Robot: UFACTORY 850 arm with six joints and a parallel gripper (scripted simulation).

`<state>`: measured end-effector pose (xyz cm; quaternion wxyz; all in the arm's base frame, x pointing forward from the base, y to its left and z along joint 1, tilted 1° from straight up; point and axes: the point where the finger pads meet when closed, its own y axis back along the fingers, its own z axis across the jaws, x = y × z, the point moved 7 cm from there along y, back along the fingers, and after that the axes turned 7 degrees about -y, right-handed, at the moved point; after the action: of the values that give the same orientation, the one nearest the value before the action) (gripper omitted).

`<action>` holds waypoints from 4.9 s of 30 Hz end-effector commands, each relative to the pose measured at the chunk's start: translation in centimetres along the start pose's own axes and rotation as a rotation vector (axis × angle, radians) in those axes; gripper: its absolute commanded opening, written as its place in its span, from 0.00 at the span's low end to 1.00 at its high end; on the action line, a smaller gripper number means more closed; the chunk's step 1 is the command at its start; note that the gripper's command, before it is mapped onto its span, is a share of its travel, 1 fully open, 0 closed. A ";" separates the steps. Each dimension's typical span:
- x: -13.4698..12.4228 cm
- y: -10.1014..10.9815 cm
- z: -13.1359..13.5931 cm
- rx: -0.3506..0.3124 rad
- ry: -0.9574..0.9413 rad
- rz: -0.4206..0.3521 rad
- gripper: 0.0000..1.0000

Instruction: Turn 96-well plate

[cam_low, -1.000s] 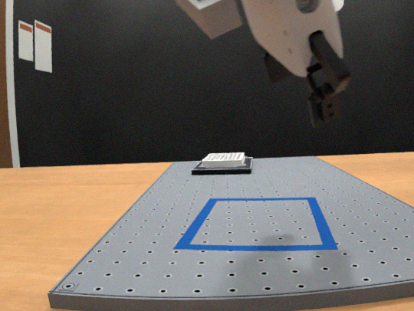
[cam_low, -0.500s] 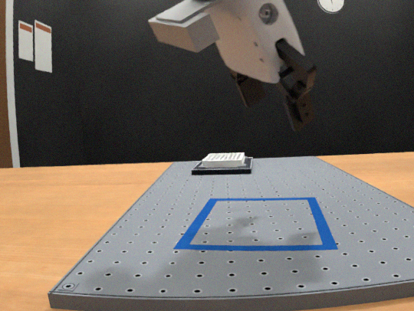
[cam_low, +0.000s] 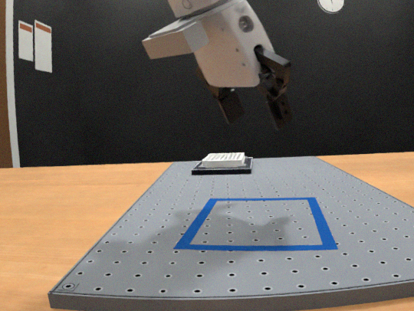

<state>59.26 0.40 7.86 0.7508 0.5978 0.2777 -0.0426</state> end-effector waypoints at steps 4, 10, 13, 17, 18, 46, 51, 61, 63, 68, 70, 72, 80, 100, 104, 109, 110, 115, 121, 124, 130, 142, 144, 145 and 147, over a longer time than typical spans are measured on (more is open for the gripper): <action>-0.3 -0.7 2.4 0.045 0.077 0.036 1.00; -0.9 -1.6 5.3 0.086 0.172 0.090 1.00; -1.3 -2.1 6.8 0.101 0.218 0.119 1.00; -1.9 -2.8 8.8 0.118 0.290 0.169 1.00; -2.0 -3.0 9.3 0.121 0.307 0.182 1.00; -6.2 -6.7 19.4 0.078 0.590 0.403 1.00; -7.2 -7.5 21.3 0.059 0.626 0.430 1.00; -9.0 -8.7 24.3 0.010 0.697 0.478 1.00; -9.6 -9.1 25.1 -0.018 0.731 0.498 1.00; -10.8 -9.9 26.9 -0.048 0.765 0.516 1.00; -11.3 -10.2 27.5 -0.071 0.788 0.526 1.00; -11.3 -10.2 27.5 -0.071 0.788 0.526 1.00; -12.1 -10.7 28.5 -0.081 0.798 0.530 1.00; -11.2 -12.3 28.3 -0.081 0.798 0.530 1.00; -10.9 -12.9 28.2 -0.081 0.798 0.530 1.00; -10.6 -13.3 28.2 -0.081 0.798 0.530 1.00; -10.6 -13.4 28.1 -0.081 0.798 0.530 1.00; -10.2 -14.2 28.0 -0.081 0.798 0.530 1.00; -9.7 -15.0 27.9 -0.081 0.798 0.530 1.00; -9.6 -15.2 27.9 -0.081 0.798 0.530 1.00; -9.2 -15.9 27.8 -0.081 0.798 0.530 1.00; -9.2 -15.9 27.8 -0.081 0.798 0.530 1.00; -9.1 -16.1 27.8 -0.081 0.798 0.530 1.00; -9.1 -16.1 27.7 -0.081 0.798 0.530 1.00; -9.0 -16.2 27.7 -0.081 0.798 0.530 1.00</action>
<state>55.33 -32.08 1.58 0.5925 0.5888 0.3839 0.3936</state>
